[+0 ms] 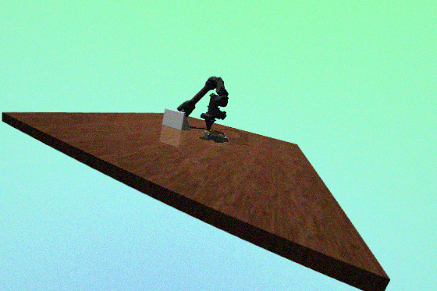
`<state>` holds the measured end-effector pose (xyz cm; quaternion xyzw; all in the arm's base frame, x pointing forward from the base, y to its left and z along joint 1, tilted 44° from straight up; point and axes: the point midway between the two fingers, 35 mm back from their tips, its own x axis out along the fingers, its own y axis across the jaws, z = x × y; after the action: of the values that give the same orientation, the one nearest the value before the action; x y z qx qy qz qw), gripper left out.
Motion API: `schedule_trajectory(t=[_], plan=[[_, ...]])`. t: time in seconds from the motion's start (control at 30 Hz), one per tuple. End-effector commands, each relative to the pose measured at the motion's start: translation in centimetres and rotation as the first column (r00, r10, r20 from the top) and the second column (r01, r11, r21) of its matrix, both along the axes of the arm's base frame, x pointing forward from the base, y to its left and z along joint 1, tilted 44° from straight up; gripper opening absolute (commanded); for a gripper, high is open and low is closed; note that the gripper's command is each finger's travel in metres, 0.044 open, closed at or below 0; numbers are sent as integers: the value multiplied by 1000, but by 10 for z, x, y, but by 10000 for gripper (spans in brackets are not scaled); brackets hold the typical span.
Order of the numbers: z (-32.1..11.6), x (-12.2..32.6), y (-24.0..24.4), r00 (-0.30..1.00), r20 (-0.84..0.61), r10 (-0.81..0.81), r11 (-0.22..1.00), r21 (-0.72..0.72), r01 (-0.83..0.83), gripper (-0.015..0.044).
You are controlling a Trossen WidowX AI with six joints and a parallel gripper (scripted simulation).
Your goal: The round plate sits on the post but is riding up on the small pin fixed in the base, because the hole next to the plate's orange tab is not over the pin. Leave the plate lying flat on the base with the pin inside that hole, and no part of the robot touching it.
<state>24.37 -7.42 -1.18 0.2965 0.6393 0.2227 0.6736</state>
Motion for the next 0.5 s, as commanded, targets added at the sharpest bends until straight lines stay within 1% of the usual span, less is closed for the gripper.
schedule_trajectory(t=[0.0,0.47], plan=[[5,-3,6,1000,-1,1,1000,8,-1,0],[12,-7,14,1000,-2,1,1000,9,-1,0]])
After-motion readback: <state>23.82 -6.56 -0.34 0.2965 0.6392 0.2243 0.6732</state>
